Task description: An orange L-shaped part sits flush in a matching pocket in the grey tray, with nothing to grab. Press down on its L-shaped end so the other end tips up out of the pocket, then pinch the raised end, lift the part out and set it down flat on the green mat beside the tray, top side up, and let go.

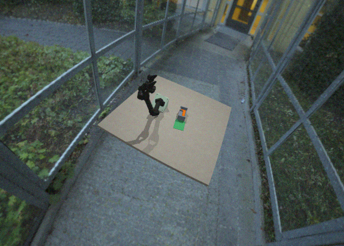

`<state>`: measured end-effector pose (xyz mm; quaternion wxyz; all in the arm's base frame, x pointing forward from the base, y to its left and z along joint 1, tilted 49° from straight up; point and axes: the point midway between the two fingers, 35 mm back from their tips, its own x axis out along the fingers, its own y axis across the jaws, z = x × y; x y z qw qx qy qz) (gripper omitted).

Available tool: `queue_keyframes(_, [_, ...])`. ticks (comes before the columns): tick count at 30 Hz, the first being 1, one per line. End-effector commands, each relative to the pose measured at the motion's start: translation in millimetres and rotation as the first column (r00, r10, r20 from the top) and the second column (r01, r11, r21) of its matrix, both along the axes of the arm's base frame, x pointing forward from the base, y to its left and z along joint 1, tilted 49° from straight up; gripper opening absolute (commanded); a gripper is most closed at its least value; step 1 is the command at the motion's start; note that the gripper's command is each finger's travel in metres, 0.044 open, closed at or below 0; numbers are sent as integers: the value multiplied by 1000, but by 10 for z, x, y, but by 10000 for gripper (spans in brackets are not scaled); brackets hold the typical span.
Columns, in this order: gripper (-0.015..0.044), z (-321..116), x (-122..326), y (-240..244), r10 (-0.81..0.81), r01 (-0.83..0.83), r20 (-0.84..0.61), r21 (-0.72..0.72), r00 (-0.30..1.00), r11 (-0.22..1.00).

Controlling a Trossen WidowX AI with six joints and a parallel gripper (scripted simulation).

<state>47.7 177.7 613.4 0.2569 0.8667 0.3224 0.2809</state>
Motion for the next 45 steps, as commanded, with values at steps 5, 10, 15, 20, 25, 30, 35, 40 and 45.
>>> queue_keyframes(5, [269,-39,-32,136,-33,36,63,-41,997,999])
queue_keyframes(10, [180,-160,-95,378,-60,86,176,-144,983,986])
queue_keyframes(15, [180,-383,2,755,-126,202,286,-255,950,945])
queue_keyframes(20, [180,-926,169,1422,-96,365,474,-516,875,775])
queue_keyframes(25, [180,-1537,519,1886,-8,485,575,-683,818,546])
queue_keyframes(30, [180,-2339,1084,2100,82,543,571,-808,817,227])
queue_keyframes(35, [180,-3264,1573,2128,281,512,460,-845,842,-151])
queue_keyframes(40, [180,-4173,2049,1844,381,402,220,-764,898,-505])
queue_keyframes(45, [180,-5044,2382,1245,349,217,-132,-569,928,-793])
